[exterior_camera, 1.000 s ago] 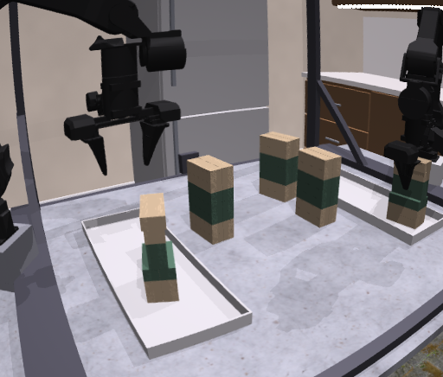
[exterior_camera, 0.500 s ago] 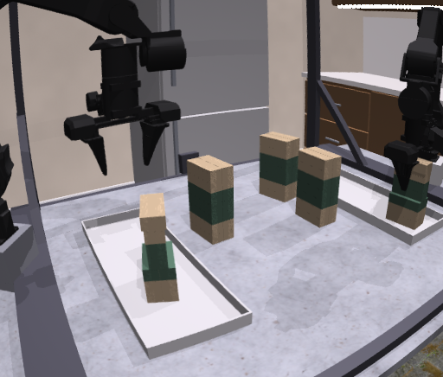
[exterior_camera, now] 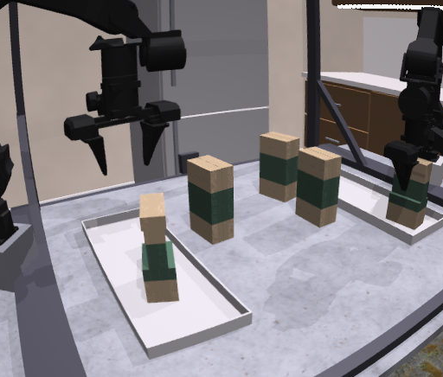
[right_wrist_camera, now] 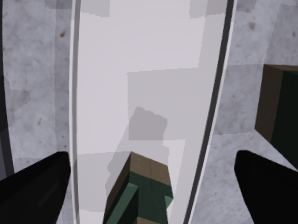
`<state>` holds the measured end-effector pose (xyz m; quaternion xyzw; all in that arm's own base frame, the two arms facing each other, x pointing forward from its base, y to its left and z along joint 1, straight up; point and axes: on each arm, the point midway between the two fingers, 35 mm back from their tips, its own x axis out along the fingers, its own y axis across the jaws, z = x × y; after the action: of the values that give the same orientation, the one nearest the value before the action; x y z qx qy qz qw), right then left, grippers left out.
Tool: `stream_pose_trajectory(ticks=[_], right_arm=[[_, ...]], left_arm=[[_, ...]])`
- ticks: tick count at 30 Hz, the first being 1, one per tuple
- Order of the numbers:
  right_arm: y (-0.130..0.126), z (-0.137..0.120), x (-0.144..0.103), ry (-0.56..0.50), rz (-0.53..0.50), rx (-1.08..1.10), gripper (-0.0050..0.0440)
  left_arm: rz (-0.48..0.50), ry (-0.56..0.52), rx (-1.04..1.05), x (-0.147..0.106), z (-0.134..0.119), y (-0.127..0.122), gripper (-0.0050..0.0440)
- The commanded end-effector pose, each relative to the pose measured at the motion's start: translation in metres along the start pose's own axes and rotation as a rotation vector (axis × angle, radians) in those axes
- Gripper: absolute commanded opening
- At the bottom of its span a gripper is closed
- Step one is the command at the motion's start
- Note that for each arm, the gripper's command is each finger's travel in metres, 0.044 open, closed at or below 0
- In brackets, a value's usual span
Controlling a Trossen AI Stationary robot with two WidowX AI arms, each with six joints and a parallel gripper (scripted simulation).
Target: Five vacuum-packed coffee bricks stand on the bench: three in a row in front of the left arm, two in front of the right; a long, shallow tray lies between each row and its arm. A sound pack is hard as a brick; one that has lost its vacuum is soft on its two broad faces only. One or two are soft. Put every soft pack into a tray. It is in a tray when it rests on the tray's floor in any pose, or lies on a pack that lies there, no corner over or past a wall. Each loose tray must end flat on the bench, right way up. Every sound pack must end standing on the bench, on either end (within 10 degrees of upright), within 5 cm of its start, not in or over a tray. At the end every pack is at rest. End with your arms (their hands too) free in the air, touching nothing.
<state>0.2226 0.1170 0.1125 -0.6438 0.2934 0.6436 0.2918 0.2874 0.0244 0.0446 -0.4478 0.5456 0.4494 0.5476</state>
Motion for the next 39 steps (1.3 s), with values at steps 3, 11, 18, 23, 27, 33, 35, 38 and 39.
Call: stream_pose_trajectory(ticks=[3,11,18,23,27,33,35,38,39], right_arm=[[-0.002,0.0,-0.004,0.003,-0.02,-0.002,0.0358],[-0.002,0.0,-0.004,0.003,-0.02,-0.002,0.0358],[-0.002,0.0,-0.004,0.003,-0.02,-0.002,0.0358],[-0.002,0.0,-0.004,0.003,-0.02,-0.002,0.0358],[-0.002,0.0,-0.004,0.003,-0.02,-0.002,0.0358],[-0.002,0.0,-0.004,0.003,-0.02,-0.002,0.0358],[-0.002,0.0,-0.004,0.003,-0.02,-0.002,0.0358],[-0.002,0.0,-0.004,0.003,-0.02,-0.002,0.0358],[-0.002,0.0,-0.004,0.003,-0.02,-0.002,0.0358]], left_arm=[[-0.021,-0.003,0.006,-0.005,0.001,-0.003,0.0354],[-0.021,-0.003,0.006,-0.072,0.0,-0.002,0.0354],[-0.021,-0.003,0.006,-0.077,0.0,-0.002,0.0354],[-0.021,-0.003,0.006,-0.077,0.0,-0.002,0.0354],[-0.021,-0.003,0.006,-0.077,0.0,-0.002,0.0354],[-0.021,-0.003,0.006,-0.077,0.0,-0.002,0.0354],[-0.021,-0.003,0.006,-0.077,0.0,-0.002,0.0354],[-0.021,-0.003,0.006,-0.077,0.0,-0.002,0.0354],[-0.021,-0.003,0.006,-0.077,0.0,-0.002,0.0354]])
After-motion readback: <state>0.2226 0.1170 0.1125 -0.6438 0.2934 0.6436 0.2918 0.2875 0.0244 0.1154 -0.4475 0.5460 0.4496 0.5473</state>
